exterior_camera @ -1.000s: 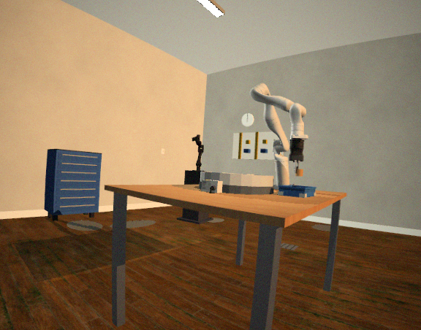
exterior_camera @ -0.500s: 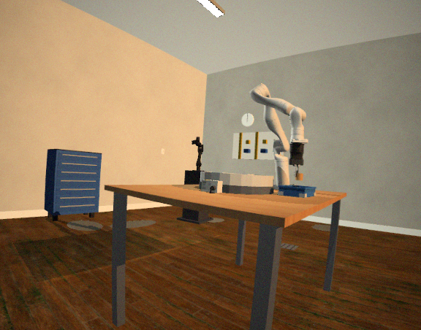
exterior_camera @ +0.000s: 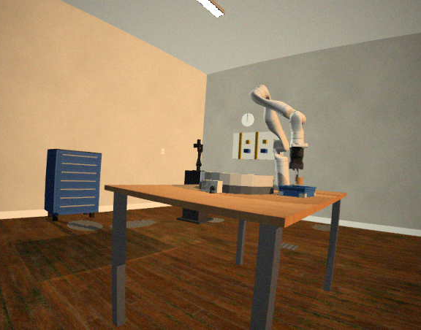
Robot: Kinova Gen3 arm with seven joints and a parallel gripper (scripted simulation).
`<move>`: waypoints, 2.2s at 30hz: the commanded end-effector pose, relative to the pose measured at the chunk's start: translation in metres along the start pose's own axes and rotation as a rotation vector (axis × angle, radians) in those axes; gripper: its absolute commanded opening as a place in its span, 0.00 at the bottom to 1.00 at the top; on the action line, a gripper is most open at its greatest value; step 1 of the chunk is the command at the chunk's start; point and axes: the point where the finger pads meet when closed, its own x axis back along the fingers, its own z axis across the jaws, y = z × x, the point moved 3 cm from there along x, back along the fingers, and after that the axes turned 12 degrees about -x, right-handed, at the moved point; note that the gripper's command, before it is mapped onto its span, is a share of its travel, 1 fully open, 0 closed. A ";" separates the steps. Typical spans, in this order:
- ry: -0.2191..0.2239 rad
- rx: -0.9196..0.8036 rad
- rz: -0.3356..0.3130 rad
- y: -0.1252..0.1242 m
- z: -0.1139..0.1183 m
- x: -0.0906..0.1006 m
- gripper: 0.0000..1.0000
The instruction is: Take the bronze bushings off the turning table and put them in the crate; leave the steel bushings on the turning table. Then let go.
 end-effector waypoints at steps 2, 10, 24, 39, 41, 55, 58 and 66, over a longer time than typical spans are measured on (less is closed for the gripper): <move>-0.001 0.002 0.000 0.000 -0.001 0.000 0.00; -0.001 0.002 0.000 0.000 -0.001 -0.009 0.00; -0.001 0.002 0.000 0.000 -0.001 -0.012 0.00; -0.001 0.002 0.000 0.000 -0.001 -0.017 0.00; -0.001 0.002 0.000 0.000 -0.001 -0.020 0.00; -0.001 0.002 0.000 0.000 -0.001 -0.026 0.00; -0.001 0.002 0.000 0.000 -0.001 -0.029 0.00; -0.001 0.002 0.000 0.000 -0.001 -0.034 0.00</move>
